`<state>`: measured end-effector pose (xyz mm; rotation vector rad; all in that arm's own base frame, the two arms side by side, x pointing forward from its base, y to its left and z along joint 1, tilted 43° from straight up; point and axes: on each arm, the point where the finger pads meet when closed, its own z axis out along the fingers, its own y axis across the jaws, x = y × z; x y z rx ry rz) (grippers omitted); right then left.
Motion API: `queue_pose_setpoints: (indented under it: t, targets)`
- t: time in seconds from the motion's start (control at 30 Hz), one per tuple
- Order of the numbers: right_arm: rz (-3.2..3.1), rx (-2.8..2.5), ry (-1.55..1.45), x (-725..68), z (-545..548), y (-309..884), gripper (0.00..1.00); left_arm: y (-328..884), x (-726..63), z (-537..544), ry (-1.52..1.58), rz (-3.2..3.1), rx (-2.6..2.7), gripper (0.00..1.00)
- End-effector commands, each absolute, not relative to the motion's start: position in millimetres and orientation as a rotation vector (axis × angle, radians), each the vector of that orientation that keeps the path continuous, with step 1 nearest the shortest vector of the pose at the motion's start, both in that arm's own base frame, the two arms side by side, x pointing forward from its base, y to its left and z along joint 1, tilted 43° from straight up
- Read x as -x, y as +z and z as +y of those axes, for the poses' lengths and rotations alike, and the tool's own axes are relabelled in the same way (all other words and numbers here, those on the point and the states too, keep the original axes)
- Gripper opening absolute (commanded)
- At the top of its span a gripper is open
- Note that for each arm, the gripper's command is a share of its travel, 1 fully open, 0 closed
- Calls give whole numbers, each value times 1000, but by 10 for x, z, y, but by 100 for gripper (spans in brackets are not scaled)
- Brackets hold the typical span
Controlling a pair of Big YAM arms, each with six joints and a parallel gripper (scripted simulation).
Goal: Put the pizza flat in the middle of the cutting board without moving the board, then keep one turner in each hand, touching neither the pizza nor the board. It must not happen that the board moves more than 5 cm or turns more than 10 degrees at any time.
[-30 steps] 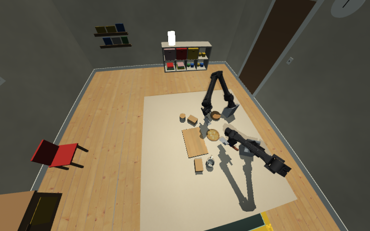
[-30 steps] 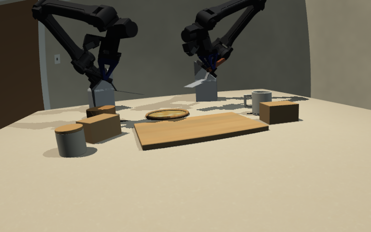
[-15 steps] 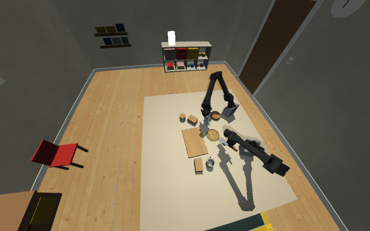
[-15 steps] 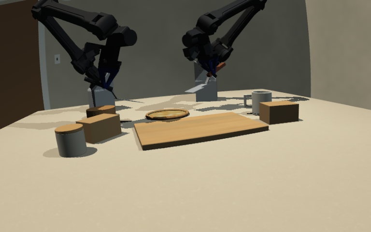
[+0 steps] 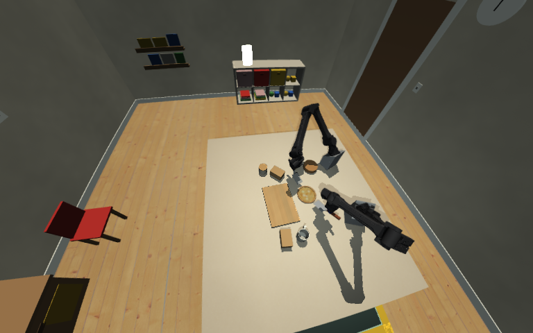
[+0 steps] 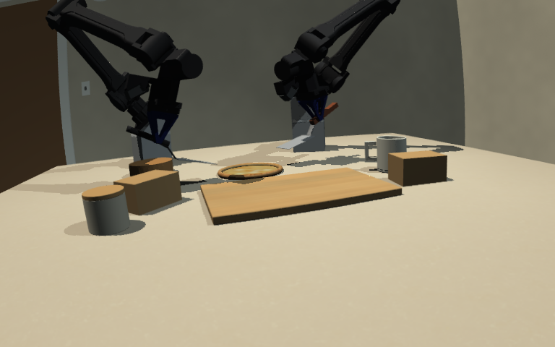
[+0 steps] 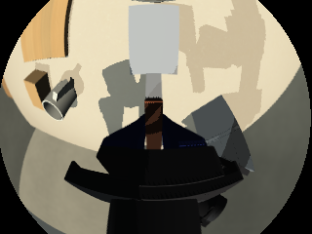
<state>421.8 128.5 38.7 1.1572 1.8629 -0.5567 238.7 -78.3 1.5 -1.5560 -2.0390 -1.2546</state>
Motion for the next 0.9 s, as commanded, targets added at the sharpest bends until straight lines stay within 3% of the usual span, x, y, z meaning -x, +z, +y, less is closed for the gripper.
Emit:
queue_pose_setpoints:
  t: [0.0,0.87]
  targets:
    - [1868,-1146,-566,-4243,1273,354,6,-16,-2404,-770,-1251,-2031,1560,6]
    - [1864,-1137,-515,-4479,1215,271,6,-382,-2570,-481,-1242,-2017,1571,6]
